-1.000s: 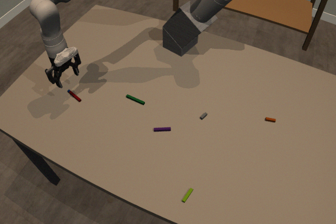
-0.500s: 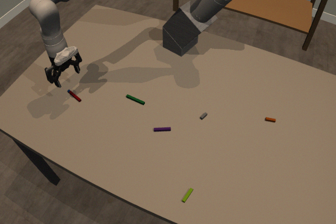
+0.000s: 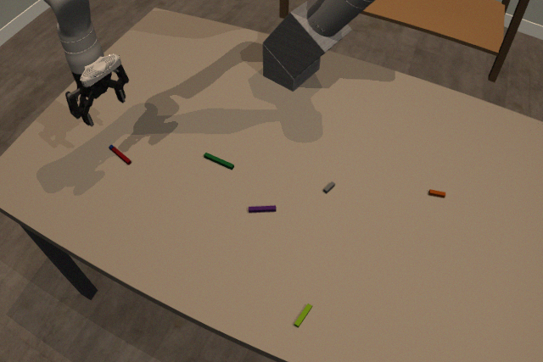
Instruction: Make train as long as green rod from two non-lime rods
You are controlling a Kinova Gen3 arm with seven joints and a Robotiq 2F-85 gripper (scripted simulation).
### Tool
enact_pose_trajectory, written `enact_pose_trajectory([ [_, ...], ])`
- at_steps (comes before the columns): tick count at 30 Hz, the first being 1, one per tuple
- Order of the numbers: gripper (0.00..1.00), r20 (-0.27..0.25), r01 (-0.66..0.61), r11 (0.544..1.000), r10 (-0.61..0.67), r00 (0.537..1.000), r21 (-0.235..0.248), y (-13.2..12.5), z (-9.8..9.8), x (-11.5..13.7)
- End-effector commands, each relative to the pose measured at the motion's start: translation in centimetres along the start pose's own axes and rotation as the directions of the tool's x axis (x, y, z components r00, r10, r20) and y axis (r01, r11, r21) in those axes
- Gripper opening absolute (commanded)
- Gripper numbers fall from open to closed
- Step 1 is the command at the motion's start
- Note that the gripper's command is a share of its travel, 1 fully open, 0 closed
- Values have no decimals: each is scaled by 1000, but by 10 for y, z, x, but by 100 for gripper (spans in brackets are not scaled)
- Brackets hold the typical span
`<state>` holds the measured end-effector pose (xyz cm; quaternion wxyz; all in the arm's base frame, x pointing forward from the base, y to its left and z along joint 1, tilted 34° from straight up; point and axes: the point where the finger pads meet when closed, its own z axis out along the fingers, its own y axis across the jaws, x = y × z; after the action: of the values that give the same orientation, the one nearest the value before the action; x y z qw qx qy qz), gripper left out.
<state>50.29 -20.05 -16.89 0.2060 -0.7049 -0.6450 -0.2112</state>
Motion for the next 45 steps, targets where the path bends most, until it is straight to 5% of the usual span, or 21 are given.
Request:
enact_pose_trajectory([
  [1,100,13,-2,1000,2,1000,-13,3,-21,-4],
  [10,100,13,-2,1000,2,1000,-13,3,-34,-4],
  [45,100,13,-2,1000,2,1000,-13,3,-35,-4],
])
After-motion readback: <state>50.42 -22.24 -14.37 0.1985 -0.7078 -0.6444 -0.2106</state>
